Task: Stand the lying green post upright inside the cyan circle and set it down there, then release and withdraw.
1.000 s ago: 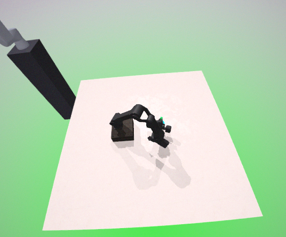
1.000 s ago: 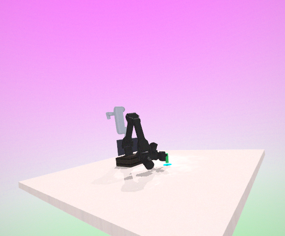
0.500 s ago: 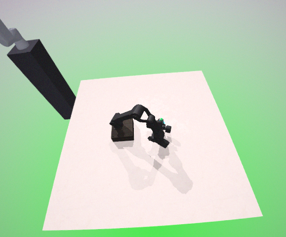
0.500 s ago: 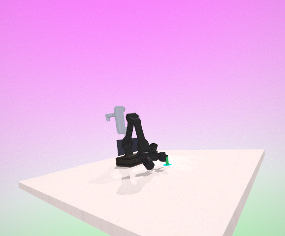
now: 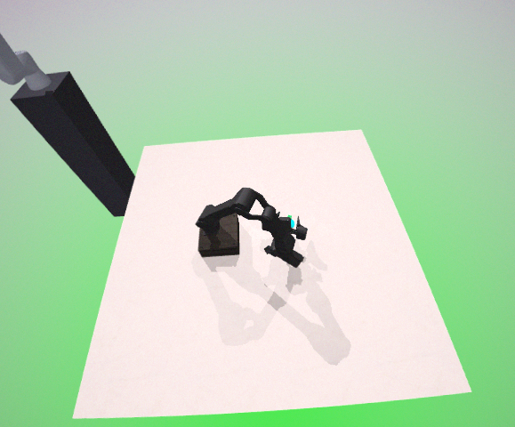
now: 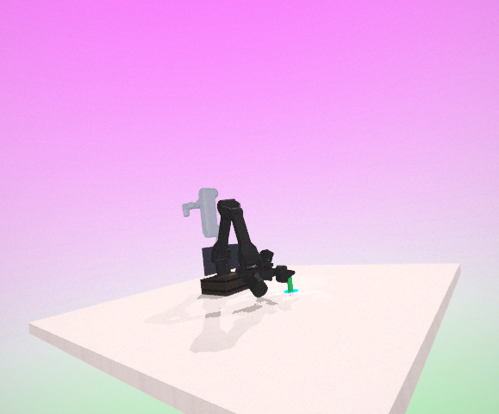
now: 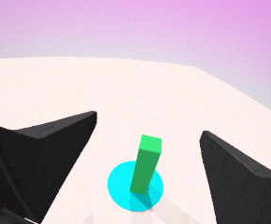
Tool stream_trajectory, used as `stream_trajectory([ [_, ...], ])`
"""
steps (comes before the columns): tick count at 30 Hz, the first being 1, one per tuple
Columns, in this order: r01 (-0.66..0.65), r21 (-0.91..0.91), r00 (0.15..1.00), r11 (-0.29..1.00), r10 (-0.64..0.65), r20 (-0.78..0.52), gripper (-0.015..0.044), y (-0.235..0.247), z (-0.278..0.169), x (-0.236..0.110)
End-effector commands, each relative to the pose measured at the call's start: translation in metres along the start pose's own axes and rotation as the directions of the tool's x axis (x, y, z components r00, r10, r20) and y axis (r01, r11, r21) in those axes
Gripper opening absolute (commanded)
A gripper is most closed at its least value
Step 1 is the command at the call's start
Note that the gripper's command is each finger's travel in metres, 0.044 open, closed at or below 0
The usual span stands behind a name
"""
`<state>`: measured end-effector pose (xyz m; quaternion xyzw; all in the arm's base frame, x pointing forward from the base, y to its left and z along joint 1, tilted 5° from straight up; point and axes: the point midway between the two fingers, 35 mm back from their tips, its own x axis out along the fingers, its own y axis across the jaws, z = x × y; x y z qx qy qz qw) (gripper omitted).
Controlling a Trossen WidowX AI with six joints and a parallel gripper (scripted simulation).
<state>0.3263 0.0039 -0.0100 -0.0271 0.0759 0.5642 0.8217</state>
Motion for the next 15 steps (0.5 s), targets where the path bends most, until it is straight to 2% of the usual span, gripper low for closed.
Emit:
stream_trajectory([
  [1,0.01,0.0,1.0,1.0,-0.01,0.015,0.04,-0.002,0.03,-0.004],
  [5,0.016,0.013,0.999,1.0,-0.017,0.029,0.04,-0.001,0.061,-0.009],
  [10,0.01,0.018,1.0,1.0,-0.01,0.022,0.04,0.0,0.066,-0.009],
  [15,-0.135,0.085,0.97,0.987,0.149,-0.189,0.04,0.013,0.06,0.007],
])
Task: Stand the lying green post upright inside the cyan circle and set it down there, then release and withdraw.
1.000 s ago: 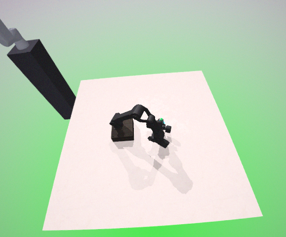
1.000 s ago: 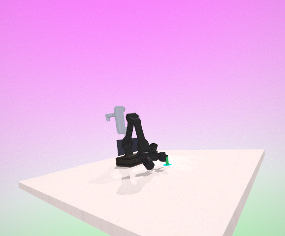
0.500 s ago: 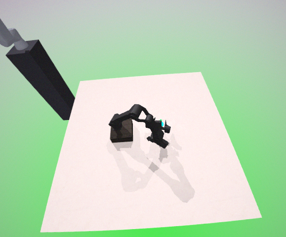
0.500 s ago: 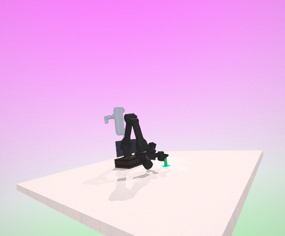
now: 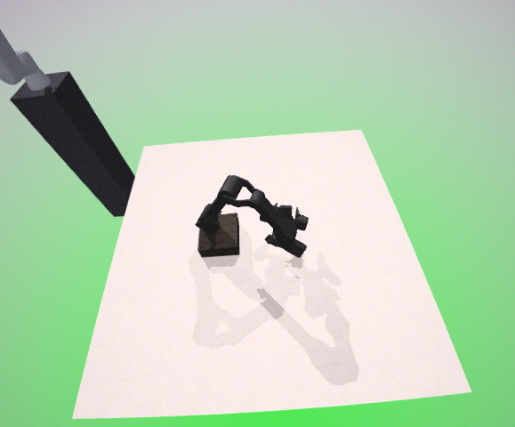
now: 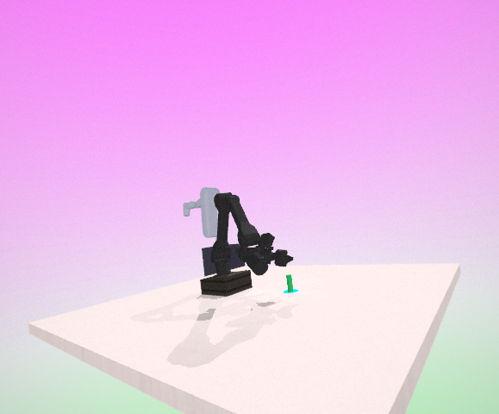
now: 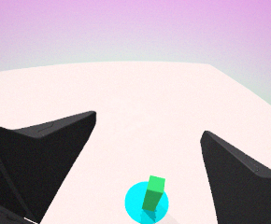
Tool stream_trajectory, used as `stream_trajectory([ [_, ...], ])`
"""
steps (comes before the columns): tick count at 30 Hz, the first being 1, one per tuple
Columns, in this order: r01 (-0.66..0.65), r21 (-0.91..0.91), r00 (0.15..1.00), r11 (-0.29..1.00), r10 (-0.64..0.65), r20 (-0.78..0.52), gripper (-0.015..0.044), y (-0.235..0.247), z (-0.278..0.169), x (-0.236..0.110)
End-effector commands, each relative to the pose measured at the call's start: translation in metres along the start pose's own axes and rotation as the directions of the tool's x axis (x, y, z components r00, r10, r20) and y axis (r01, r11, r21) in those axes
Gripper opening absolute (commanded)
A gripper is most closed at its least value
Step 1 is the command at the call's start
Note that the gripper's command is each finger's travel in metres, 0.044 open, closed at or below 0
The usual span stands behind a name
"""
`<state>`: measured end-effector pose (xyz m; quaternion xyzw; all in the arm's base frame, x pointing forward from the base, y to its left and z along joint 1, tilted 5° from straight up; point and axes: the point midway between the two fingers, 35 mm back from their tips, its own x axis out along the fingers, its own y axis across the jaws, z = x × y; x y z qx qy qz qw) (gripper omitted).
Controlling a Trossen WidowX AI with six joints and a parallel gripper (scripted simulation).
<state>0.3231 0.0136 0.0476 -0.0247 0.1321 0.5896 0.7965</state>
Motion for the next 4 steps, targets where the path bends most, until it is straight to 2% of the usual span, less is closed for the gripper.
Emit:
stream_trajectory([
  [1,-0.103,0.037,0.978,0.994,0.108,-0.18,0.04,0.0051,0.0027,0.0125],
  [4,-0.17,0.111,0.882,0.979,0.201,-0.427,0.04,0.0084,0.0037,0.0221],
])
